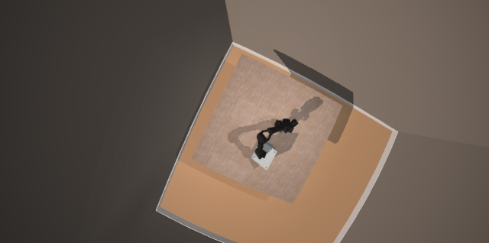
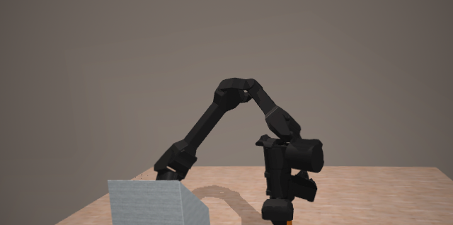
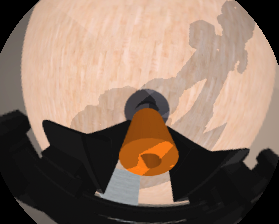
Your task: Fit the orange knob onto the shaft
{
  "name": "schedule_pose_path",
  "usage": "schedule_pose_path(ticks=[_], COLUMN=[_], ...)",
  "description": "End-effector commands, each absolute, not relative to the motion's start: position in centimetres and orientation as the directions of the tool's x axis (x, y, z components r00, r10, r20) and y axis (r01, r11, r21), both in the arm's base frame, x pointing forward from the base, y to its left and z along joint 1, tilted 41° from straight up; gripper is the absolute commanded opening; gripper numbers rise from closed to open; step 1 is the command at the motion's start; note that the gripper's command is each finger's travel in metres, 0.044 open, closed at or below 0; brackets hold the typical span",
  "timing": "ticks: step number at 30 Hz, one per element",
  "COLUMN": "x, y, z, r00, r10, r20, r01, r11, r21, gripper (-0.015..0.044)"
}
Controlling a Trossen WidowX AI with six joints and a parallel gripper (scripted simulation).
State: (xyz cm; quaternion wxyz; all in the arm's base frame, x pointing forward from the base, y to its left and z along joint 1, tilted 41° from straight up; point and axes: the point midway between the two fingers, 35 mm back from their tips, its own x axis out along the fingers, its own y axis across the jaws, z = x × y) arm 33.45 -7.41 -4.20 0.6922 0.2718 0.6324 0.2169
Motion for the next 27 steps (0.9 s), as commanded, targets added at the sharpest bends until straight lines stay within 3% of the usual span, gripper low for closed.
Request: schedule_pose_path(ticks=[1,10,17,27], x=[33.5,33.47,33.46,33.49], y=[-7.36,-7.71,-7.6,-7.41], z=[-4.26,-3.91,-4.05,-4.25], r00=[0.109,0.109,0.109,0.109], r10=[0.645,0.645,0.645,0.645], r20=[-0.756,-0.756,-0.756,-0.756], r01=[0.046,0.037,-0.162,-0.162], r11=[0.757,0.758,0.762,0.762], r21=[0.652,0.652,0.627,0.627], gripper=[0.0,0.0,0.0,0.0])
